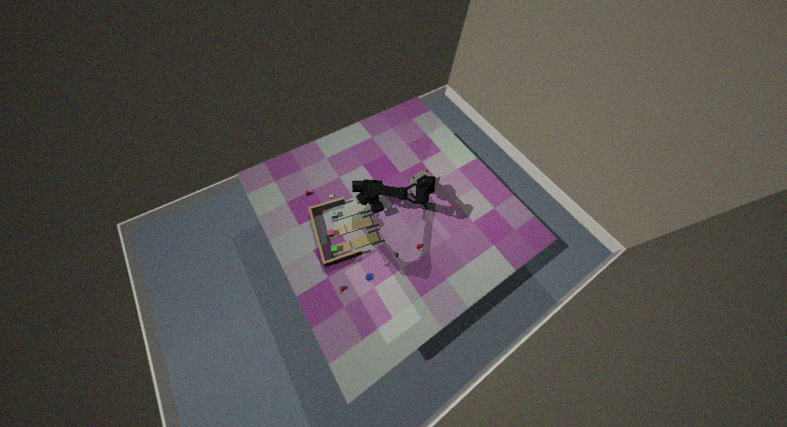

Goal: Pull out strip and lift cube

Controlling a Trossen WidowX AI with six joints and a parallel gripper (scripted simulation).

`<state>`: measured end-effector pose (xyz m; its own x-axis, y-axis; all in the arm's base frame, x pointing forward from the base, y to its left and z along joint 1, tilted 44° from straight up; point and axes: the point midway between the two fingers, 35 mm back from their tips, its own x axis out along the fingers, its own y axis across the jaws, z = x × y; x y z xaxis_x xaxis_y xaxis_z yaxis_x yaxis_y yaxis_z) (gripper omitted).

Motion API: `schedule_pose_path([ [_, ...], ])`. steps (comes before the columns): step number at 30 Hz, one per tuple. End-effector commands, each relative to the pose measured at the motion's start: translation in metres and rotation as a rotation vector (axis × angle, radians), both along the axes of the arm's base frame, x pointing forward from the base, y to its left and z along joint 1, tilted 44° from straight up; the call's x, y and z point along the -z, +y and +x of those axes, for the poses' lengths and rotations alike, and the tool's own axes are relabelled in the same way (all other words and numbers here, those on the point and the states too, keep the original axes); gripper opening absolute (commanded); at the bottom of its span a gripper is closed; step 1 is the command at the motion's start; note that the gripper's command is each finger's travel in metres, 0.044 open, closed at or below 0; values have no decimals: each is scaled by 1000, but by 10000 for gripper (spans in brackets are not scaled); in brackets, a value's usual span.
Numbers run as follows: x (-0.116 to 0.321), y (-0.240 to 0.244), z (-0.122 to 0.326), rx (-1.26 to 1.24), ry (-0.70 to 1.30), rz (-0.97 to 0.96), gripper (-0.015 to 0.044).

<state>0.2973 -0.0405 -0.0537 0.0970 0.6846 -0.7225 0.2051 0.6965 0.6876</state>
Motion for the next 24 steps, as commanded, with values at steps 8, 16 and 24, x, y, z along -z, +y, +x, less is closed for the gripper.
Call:
schedule_pose_path([
  [8,2,7,-21,-8,15,3,0],
  [16,1,9,-33,-8,15,3,0],
  [24,0,12,-44,-8,16,3,0],
])
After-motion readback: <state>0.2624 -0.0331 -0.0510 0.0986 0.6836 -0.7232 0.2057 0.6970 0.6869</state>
